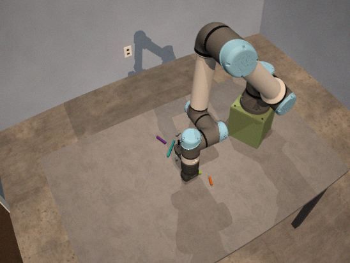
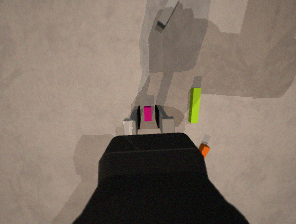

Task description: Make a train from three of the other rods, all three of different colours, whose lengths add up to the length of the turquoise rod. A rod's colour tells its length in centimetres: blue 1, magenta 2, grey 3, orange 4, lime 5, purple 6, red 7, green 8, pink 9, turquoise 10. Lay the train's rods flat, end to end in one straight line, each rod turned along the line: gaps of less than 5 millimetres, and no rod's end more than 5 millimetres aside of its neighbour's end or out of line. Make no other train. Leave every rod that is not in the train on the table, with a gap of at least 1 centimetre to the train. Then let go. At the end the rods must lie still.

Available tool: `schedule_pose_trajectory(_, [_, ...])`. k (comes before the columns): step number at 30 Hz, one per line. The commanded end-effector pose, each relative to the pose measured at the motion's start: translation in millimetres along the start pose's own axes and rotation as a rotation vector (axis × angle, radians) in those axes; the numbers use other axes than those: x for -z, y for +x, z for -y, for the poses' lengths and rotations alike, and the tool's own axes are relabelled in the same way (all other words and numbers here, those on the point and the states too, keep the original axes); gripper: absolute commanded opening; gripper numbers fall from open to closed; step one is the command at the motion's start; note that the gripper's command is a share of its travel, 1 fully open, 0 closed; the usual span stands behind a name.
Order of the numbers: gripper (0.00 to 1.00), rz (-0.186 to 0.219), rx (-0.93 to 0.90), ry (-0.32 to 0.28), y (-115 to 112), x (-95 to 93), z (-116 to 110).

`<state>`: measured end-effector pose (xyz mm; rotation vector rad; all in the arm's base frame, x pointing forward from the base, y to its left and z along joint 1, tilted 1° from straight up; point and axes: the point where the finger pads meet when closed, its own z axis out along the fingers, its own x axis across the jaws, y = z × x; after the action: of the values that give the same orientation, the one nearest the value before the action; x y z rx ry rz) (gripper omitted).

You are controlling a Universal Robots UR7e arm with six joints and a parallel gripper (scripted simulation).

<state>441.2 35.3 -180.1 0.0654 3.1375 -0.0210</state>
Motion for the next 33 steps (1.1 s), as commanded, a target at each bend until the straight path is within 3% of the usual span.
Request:
schedule_pose_trajectory(1, [0.54,0.002,0.0,0.0,-0.5,0.4,0.0])
schedule_pose_trajectory(28, [0.54,0.002,0.0,0.0,-0.5,0.4,0.0])
schedule_pose_trajectory(29, [0.24,0.002,0.0,0.0,-0.5,0.4,0.0])
schedule_pose_trajectory(33, [0.24,0.002,0.0,0.0,-0.5,0.4,0.0])
